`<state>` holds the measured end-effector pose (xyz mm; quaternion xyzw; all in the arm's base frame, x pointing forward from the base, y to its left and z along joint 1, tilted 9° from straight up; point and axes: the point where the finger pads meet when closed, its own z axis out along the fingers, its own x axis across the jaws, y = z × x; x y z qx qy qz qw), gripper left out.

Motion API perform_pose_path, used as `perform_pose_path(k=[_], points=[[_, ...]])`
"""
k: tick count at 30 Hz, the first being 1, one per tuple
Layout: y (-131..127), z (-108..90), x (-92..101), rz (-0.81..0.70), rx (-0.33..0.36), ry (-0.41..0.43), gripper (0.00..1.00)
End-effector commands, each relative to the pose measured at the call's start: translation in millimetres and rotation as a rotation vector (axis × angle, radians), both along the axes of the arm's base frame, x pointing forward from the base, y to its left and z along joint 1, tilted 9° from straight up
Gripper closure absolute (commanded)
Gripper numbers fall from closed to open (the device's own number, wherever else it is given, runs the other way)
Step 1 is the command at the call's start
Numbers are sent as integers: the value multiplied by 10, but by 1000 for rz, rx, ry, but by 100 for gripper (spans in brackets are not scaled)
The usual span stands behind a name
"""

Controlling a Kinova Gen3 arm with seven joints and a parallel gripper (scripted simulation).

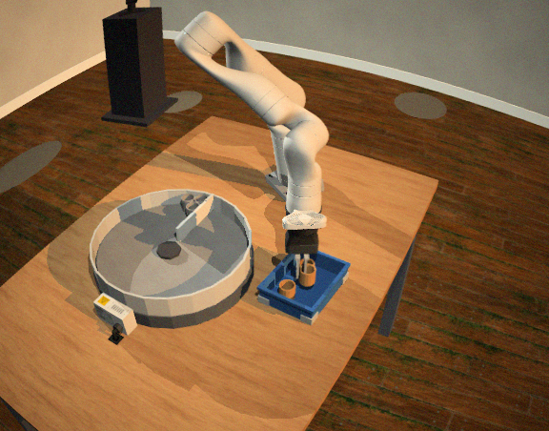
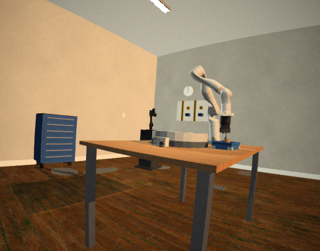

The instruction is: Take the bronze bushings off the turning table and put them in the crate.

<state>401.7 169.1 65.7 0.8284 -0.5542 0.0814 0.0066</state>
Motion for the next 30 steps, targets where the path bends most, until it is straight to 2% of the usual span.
perform_pose_path(k=[1, 30], points=[[3, -49, -11, 2, 0, 4, 100], [-5, -134, -1, 2, 0, 4, 100]])
